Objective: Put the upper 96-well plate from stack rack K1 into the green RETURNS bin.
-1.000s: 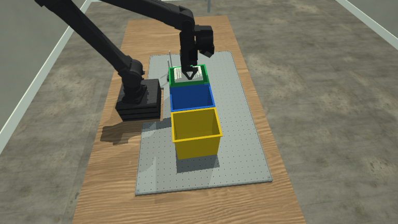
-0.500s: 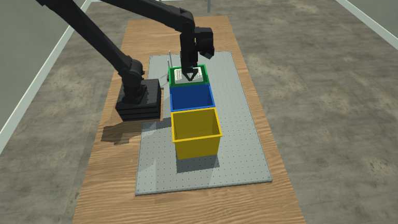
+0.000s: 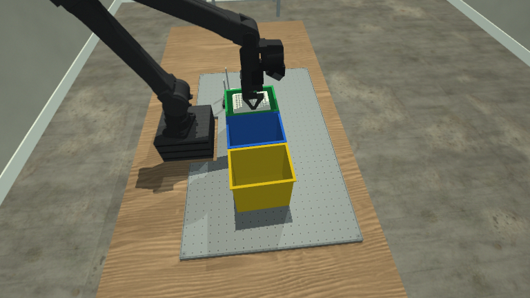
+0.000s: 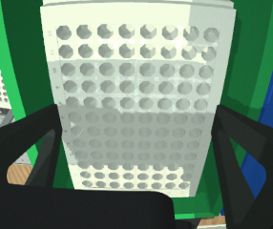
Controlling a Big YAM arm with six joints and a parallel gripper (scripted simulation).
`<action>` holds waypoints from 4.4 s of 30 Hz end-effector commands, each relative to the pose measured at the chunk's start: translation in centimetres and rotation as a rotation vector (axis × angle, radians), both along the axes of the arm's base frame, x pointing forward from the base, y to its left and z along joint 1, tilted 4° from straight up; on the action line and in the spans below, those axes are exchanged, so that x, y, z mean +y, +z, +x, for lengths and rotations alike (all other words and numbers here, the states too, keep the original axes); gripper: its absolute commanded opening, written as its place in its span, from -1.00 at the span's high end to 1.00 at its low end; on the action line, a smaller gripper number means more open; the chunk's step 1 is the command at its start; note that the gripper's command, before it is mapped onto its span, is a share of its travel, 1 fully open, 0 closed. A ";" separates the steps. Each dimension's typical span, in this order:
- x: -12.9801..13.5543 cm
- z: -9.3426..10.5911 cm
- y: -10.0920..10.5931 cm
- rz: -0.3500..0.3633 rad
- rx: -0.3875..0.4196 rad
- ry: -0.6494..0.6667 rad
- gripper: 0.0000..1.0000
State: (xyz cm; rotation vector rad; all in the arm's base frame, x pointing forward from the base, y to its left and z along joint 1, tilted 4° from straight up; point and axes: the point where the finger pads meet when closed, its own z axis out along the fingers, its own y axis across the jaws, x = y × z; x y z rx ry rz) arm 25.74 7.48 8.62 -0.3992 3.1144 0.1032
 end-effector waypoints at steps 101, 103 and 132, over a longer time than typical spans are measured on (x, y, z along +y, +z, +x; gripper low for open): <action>0.5 1.2 -0.6 0.009 -0.029 0.001 -0.98; 0.5 1.2 -0.6 0.009 -0.029 0.001 -0.98; 0.5 1.2 -0.6 0.009 -0.029 0.001 -0.98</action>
